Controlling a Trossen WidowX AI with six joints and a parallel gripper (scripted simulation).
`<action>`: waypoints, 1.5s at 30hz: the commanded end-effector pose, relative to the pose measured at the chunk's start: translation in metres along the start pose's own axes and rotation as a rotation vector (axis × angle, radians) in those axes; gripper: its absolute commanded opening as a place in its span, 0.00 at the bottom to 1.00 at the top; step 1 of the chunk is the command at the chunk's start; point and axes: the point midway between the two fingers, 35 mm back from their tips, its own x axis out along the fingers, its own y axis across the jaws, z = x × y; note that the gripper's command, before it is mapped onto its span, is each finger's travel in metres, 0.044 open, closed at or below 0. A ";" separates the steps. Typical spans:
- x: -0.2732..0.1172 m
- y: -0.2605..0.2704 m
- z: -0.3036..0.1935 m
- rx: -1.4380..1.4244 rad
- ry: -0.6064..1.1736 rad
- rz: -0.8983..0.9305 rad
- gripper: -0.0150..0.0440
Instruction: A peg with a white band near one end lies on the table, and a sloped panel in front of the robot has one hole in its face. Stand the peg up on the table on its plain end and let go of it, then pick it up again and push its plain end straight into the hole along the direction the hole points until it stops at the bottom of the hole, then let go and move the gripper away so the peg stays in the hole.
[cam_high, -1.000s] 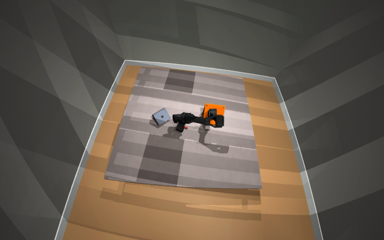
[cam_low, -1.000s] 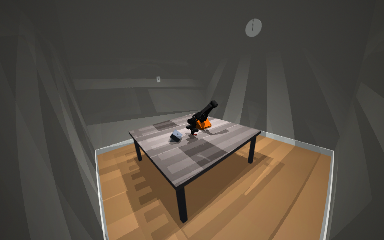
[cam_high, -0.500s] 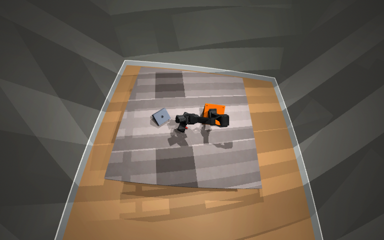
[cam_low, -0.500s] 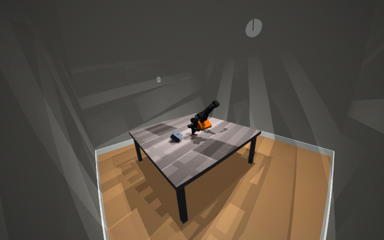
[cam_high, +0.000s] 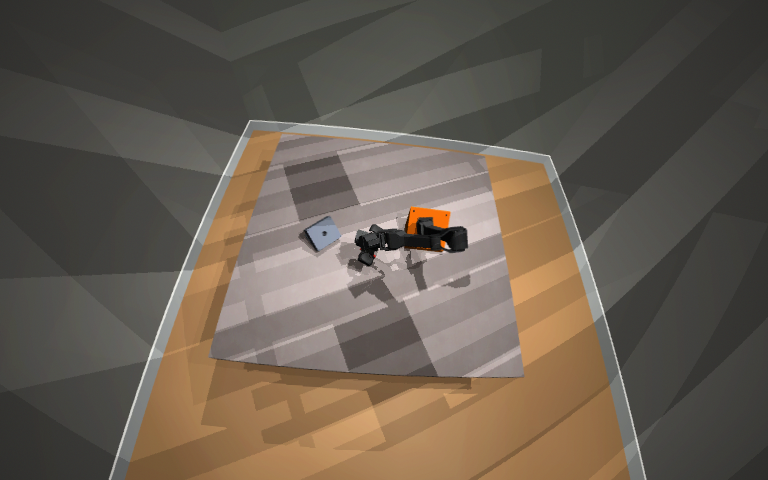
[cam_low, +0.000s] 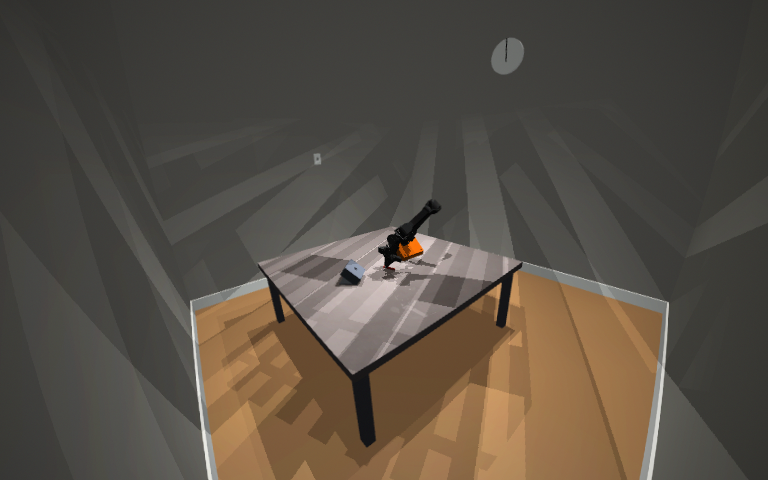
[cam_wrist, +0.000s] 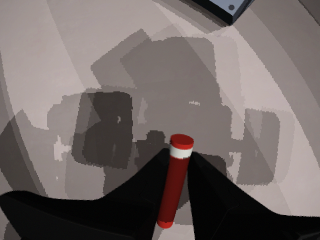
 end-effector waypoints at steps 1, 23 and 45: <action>-0.003 0.000 -0.002 0.005 -0.040 0.001 0.34; -0.015 0.000 -0.011 0.007 -0.230 0.001 0.34; -0.025 0.000 -0.022 0.009 -0.420 0.001 0.34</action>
